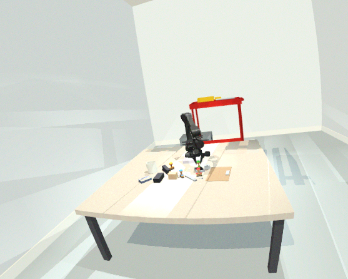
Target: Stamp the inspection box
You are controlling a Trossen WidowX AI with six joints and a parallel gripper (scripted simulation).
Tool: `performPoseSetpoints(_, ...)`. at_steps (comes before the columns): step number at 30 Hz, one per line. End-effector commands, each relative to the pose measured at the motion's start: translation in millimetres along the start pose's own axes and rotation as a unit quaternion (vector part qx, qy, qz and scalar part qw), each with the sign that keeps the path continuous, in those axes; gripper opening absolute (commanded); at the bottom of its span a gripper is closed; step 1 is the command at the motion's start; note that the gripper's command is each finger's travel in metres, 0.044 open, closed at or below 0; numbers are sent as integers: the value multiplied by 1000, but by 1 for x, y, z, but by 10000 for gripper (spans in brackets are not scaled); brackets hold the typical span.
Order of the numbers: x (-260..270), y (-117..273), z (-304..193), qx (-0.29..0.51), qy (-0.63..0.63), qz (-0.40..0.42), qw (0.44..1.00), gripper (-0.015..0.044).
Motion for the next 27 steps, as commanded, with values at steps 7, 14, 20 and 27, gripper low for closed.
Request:
performPoseSetpoints(7, 0, 0, 1, -1, 0, -1, 1000, 0)
performPoseSetpoints(14, 0, 3, 1, -1, 0, -1, 1000, 0)
performPoseSetpoints(20, -1, 6, 1, -1, 0, -1, 1000, 0)
performPoseSetpoints(27, -1, 10, 1, -1, 0, -1, 1000, 0)
Point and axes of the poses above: the point midway between the two fingers, 35 mm back from their tips, its own y axis back along the fingers, its own x axis across the jaws, z = x × y, the point moved 3 cm from there along y, back along the fingers, and after that the axes turned 11 degrees about y, right-handed, at the moved point
